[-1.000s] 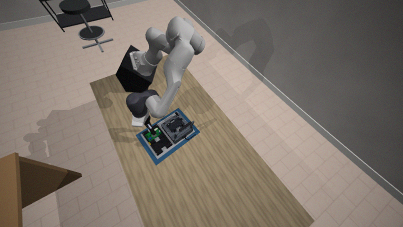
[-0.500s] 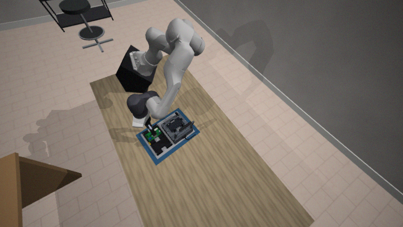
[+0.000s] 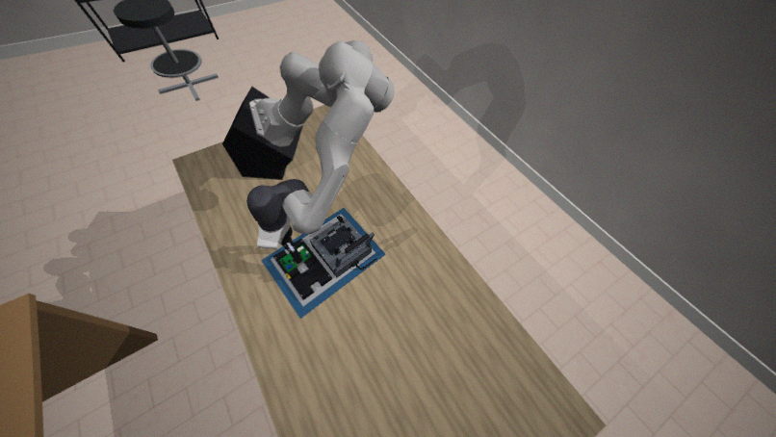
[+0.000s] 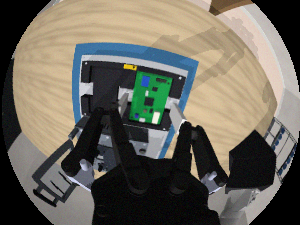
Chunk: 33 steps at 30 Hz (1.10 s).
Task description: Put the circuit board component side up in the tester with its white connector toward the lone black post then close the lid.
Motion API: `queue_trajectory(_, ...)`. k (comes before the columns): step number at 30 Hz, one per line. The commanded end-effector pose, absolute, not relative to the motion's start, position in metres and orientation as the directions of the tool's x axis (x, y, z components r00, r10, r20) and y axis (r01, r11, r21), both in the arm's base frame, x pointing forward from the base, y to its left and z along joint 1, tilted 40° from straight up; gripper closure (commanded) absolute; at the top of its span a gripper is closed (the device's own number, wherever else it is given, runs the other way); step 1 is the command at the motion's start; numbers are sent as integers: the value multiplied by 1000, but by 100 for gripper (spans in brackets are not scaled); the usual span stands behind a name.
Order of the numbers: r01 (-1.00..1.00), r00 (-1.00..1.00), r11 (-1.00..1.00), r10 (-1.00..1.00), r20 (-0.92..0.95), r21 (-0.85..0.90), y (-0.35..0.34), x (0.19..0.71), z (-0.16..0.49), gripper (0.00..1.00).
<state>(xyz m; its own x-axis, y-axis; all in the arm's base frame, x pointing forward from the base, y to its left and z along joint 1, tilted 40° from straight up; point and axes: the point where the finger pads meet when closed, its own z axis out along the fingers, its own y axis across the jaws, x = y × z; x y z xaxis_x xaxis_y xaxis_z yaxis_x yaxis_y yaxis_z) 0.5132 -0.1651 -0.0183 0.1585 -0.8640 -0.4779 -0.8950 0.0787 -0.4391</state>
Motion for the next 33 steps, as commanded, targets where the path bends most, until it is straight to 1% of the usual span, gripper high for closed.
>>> queue_trajectory(1, -892, 166, 70, -868, -468, -446, -164, 517, -22, 42)
queue_trajectory(33, -892, 166, 70, -868, -468, -446, -161, 519, -25, 42)
